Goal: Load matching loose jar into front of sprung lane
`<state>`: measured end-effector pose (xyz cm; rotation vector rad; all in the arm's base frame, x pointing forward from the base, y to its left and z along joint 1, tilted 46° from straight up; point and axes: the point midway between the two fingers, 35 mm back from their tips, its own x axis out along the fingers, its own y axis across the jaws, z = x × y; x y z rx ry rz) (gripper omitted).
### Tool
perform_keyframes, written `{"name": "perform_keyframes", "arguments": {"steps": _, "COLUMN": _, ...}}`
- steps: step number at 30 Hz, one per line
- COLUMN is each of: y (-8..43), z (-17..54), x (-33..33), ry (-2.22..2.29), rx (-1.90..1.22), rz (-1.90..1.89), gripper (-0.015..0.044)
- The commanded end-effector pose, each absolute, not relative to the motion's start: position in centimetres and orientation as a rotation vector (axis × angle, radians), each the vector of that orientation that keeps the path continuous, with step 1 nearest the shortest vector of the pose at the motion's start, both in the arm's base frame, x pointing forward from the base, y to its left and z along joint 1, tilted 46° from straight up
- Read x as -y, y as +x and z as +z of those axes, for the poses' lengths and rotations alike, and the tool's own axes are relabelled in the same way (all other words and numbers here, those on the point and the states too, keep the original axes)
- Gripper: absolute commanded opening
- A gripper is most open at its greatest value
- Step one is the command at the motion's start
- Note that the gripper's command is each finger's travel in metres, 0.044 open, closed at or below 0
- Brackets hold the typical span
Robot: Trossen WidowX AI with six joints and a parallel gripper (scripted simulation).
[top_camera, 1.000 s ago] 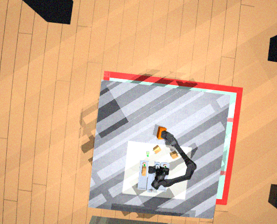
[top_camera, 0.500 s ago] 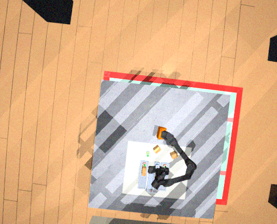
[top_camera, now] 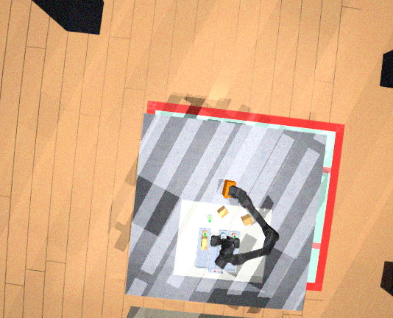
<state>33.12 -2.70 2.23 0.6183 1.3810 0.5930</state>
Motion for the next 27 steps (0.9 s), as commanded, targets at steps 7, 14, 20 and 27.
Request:
{"name": "perform_keyframes", "arguments": {"steps": 7, "y": 33.48, "z": 2.26, "x": 2.13, "ry": 0.618, "rx": -1.365, "rz": 0.609, "gripper": 0.0000}}
{"name": "perform_keyframes", "arguments": {"steps": 14, "y": 33.40, "z": 2.21, "x": 2.09, "ry": 0.618, "rx": -1.365, "rz": 0.609, "gripper": 0.0000}}
{"name": "perform_keyframes", "arguments": {"steps": 20, "y": 33.30, "z": 2.20, "x": 2.09, "ry": 0.618, "rx": -1.365, "rz": 0.609, "gripper": 0.0000}}
{"name": "perform_keyframes", "arguments": {"steps": 27, "y": 33.19, "z": 2.19, "x": 2.08, "ry": 0.618, "rx": -1.365, "rz": 0.609, "gripper": 0.0000}}
